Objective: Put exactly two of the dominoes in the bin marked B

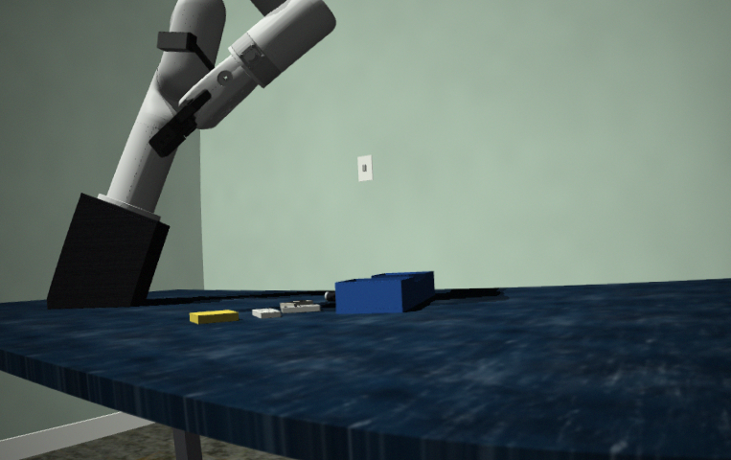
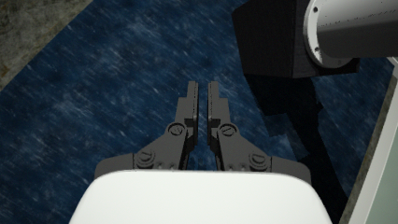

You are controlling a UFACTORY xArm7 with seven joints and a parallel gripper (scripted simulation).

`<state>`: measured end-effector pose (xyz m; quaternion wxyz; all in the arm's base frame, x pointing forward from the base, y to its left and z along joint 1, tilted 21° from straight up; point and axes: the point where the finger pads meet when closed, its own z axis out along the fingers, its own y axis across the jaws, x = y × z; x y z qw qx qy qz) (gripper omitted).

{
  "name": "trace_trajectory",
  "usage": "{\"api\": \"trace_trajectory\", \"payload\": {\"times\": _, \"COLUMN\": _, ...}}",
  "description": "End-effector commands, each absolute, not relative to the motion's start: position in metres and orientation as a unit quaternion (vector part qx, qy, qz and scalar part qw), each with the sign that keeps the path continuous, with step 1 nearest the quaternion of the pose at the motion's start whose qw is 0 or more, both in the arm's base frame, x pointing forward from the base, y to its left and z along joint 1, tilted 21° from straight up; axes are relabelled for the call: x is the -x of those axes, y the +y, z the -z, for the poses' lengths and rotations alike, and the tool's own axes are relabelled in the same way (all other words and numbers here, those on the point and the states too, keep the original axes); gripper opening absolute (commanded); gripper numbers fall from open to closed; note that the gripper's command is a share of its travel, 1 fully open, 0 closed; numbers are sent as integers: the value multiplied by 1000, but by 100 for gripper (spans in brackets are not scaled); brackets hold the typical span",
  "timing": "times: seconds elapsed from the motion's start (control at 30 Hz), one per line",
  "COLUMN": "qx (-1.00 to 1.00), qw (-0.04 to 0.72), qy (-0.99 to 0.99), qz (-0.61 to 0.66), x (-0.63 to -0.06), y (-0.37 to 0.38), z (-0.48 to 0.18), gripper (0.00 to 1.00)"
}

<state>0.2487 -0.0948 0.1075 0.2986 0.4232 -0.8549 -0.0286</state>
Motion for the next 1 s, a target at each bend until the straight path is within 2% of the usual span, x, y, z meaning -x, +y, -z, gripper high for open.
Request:
{"api": "trace_trajectory", "payload": {"times": 0.0, "qx": -483, "qw": 251, "qy": -838, "qz": 21, "x": -257, "y": -91, "z": -114, "gripper": 7}}
{"api": "trace_trajectory", "payload": {"times": 0.97, "qx": -798, "qw": 68, "qy": -599, "qz": -2, "x": -315, "y": -52, "z": -151, "gripper": 7}}
